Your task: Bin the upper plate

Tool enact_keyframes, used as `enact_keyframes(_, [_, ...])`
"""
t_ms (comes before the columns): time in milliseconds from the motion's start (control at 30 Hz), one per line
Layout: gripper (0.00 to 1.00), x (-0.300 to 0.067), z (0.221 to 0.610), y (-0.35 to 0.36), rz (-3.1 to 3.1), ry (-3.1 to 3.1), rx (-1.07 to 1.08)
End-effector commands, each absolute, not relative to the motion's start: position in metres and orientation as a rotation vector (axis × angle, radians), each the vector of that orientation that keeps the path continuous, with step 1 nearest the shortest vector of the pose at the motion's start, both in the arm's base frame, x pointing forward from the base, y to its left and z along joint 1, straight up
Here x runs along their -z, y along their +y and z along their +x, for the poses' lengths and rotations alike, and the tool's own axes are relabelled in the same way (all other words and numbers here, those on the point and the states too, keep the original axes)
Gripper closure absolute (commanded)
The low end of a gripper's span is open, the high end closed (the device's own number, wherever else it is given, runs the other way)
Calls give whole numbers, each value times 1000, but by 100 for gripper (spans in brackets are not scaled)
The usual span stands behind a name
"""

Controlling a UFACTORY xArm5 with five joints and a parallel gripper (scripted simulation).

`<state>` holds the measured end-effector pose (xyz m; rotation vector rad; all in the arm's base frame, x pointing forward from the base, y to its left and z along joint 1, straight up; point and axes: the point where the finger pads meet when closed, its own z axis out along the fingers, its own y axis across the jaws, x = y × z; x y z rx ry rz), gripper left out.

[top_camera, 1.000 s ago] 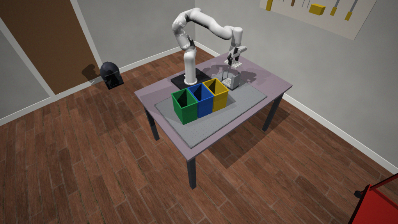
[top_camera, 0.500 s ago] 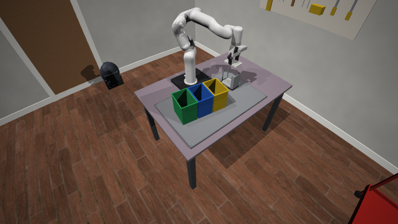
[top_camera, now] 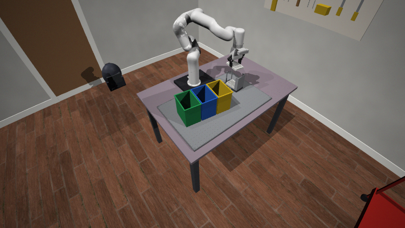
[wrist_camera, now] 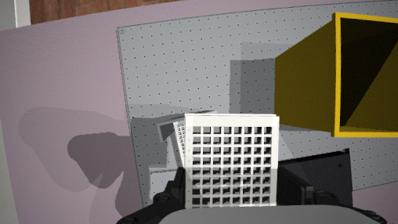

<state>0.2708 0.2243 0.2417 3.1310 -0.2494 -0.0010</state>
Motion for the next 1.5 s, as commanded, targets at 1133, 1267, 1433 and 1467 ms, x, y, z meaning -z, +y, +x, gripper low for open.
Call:
enact_keyframes(1133, [100, -238, 290, 106, 3131, -268, -4])
enact_keyframes(1267, [100, -237, 292, 93, 3131, -268, -4])
enact_keyframes(1433, [100, -237, 294, 83, 3131, -268, -4])
enact_keyframes(1467, [100, -237, 294, 80, 3131, -268, -4])
